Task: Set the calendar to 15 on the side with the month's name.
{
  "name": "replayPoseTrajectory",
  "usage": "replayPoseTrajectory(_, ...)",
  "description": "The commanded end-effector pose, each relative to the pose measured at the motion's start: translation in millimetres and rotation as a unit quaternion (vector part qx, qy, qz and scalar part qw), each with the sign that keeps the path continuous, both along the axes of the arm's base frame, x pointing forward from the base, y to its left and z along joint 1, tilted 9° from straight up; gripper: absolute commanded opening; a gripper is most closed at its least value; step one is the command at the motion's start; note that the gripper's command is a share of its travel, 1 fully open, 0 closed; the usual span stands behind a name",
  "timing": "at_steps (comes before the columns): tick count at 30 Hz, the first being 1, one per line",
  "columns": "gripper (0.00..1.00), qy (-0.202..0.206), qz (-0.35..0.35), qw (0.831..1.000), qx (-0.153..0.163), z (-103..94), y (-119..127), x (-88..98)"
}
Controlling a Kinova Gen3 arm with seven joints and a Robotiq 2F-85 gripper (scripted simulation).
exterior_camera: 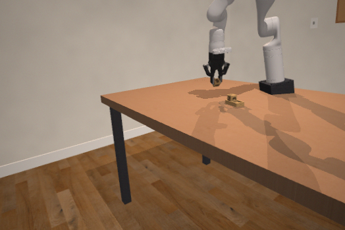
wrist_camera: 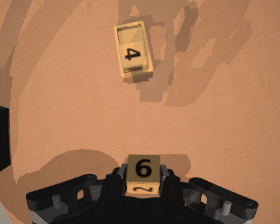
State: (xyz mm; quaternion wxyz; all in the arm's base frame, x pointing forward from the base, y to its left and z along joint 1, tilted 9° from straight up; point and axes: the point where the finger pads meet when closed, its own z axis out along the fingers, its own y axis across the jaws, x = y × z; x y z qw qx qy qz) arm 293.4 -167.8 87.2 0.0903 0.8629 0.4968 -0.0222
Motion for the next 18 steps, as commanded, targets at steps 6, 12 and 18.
replayPoseTrajectory(6,0.28,-0.035,-0.009,0.999,0.035,6.9,-8.3,-1.4)
replayPoseTrajectory(12,0.28,-0.041,-0.007,0.998,0.039,8.2,-8.8,-0.9)
replayPoseTrajectory(18,0.28,-0.041,-0.007,0.998,0.040,8.2,-8.8,-0.9)
